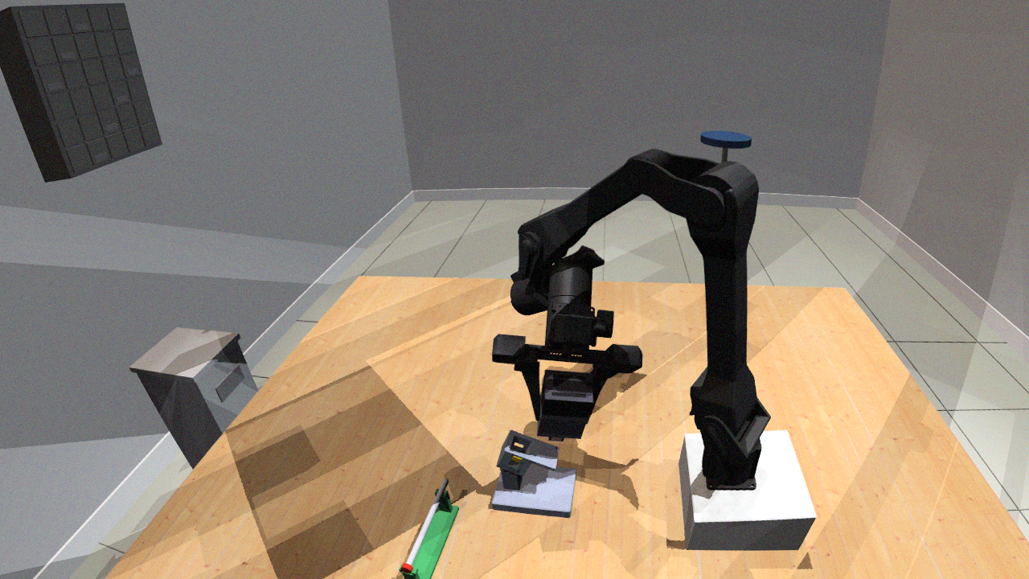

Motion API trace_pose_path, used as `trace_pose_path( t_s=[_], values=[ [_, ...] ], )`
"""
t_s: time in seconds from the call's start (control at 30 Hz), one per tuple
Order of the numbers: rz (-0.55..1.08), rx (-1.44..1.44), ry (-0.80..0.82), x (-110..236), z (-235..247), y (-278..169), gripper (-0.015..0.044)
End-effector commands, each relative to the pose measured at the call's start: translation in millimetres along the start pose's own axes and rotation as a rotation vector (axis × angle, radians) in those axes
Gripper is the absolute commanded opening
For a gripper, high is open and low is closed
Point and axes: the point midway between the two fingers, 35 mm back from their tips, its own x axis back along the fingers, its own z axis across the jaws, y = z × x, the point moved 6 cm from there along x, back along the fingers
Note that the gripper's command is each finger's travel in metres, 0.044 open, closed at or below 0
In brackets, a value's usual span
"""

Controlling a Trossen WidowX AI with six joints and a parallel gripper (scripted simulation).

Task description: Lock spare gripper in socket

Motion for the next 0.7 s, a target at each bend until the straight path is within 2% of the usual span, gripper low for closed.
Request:
trace_pose_path(
  t_s=[0.0,0.37,0.67],
  values=[
    [-0.062,0.025,-0.067,1.6,0.4,5.6,0.0000],
    [-0.176,0.098,-0.269,11.2,-1.8,15.8,0.0000],
    [-0.171,0.102,-0.271,5.7,-4.2,11.4,0.0000]
  ],
)
